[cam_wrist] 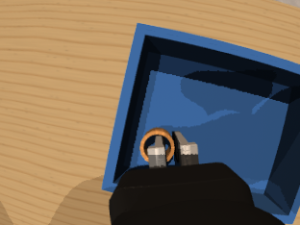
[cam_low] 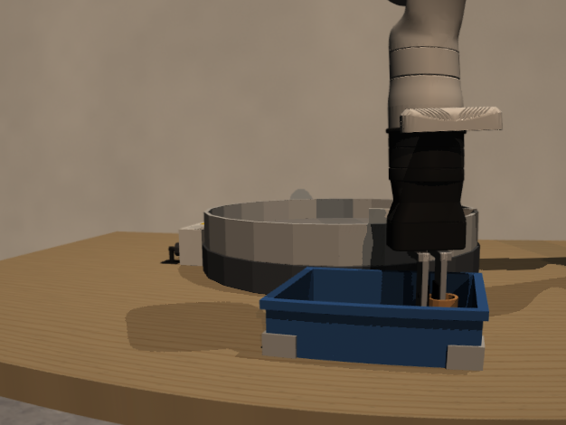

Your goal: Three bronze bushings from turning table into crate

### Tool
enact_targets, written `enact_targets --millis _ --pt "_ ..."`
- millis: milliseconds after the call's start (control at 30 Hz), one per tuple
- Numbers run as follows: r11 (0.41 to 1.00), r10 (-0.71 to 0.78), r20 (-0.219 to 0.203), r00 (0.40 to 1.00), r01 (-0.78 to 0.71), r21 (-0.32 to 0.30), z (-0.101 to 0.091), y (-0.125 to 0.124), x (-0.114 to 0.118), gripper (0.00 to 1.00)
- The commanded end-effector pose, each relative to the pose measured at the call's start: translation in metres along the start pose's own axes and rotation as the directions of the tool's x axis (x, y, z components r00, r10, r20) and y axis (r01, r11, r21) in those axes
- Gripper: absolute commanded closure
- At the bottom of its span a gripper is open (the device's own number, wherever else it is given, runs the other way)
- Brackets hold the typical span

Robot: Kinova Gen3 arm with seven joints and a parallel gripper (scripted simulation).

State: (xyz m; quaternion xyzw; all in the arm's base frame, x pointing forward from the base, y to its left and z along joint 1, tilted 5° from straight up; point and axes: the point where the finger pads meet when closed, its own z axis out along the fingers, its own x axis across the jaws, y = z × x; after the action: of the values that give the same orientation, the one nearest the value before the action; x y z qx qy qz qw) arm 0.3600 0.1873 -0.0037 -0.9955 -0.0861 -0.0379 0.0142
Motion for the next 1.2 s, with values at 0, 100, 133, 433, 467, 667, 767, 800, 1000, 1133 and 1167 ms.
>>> enact_targets --millis 0,100,133,433,467,667,767,800,1000,1133,1167 --pt "1.000 0.000 -0.001 1.000 0.000 0.000 -0.0004 -0.0001 0.0005 1.00" --pt "1.000 0.000 0.000 1.000 0.000 0.000 0.0016 -0.0002 0.0005 1.00" --pt "1.000 0.000 0.000 1.000 0.000 0.000 0.0023 -0.0002 0.0005 1.00" --pt "1.000 0.000 0.000 1.000 0.000 0.000 0.0030 -0.0002 0.0005 1.00" --pt "1.000 0.000 0.000 1.000 0.000 0.000 0.0030 -0.0002 0.0005 1.00" --pt "1.000 0.000 0.000 1.000 0.000 0.000 0.0029 -0.0002 0.0006 0.58" --pt "1.000 0.000 0.000 1.000 0.000 0.000 0.0029 -0.0002 0.0006 0.58" --pt "1.000 0.000 0.000 1.000 0.000 0.000 0.0029 -0.0002 0.0006 0.58" --pt "1.000 0.000 0.000 1.000 0.000 0.000 0.0029 -0.0002 0.0006 0.58" --pt "1.000 0.000 0.000 1.000 0.000 0.000 0.0029 -0.0002 0.0006 0.58" --pt "1.000 0.000 0.000 1.000 0.000 0.000 0.0029 -0.0002 0.0006 0.58"
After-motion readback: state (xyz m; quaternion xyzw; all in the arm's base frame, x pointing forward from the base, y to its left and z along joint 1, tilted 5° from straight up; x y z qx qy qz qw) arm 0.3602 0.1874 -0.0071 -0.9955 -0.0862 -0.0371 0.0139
